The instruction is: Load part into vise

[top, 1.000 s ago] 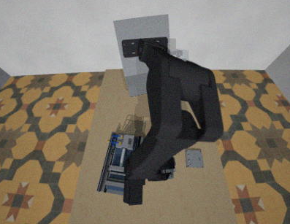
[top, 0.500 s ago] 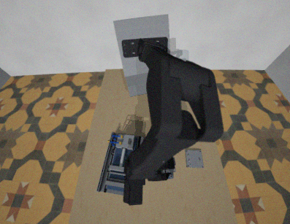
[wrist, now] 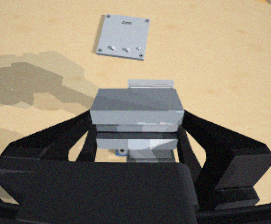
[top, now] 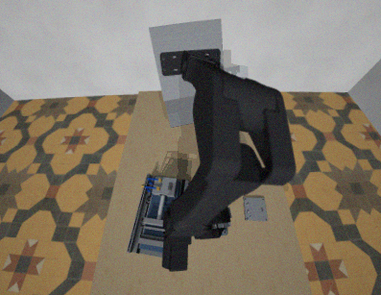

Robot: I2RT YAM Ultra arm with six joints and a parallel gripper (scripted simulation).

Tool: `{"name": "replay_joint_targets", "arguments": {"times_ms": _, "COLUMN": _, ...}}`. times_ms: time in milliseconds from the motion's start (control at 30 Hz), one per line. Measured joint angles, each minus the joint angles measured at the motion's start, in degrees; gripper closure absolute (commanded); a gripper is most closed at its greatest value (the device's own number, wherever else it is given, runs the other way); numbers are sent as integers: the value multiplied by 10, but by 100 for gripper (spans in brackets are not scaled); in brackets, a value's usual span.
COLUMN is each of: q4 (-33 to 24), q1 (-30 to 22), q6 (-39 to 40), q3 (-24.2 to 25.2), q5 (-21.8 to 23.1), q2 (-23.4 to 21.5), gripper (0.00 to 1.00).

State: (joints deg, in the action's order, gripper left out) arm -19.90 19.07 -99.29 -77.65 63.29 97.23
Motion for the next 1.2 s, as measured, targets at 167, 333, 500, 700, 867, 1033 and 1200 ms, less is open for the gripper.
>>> {"name": "replay_joint_targets", "arguments": {"times_ms": 167, "q4": -3, "q1": 4, "q6": -2, "q3": 0, "q5": 0, "q2": -5, "gripper": 100}}
{"name": "replay_joint_targets", "arguments": {"times_ms": 333, "q4": -7, "q1": 5, "q6": -3, "q3": 0, "q5": 0, "q2": -10, "gripper": 100}}
{"name": "replay_joint_targets", "arguments": {"times_ms": 500, "q4": -12, "q1": 6, "q6": -5, "q3": 0, "q5": 0, "q2": -14, "gripper": 100}}
{"name": "replay_joint_targets", "arguments": {"times_ms": 700, "q4": -18, "q1": 9, "q6": -8, "q3": 3, "q5": 0, "q2": -22, "gripper": 100}}
{"name": "replay_joint_targets", "arguments": {"times_ms": 867, "q4": -25, "q1": 10, "q6": -11, "q3": 10, "q5": 0, "q2": -26, "gripper": 100}}
{"name": "replay_joint_targets", "arguments": {"times_ms": 1033, "q4": -30, "q1": 12, "q6": -13, "q3": 11, "q5": 0, "q2": -28, "gripper": 100}}
{"name": "replay_joint_targets", "arguments": {"times_ms": 1200, "q4": -35, "q1": 13, "q6": -16, "q3": 12, "q5": 0, "q2": -33, "gripper": 100}}
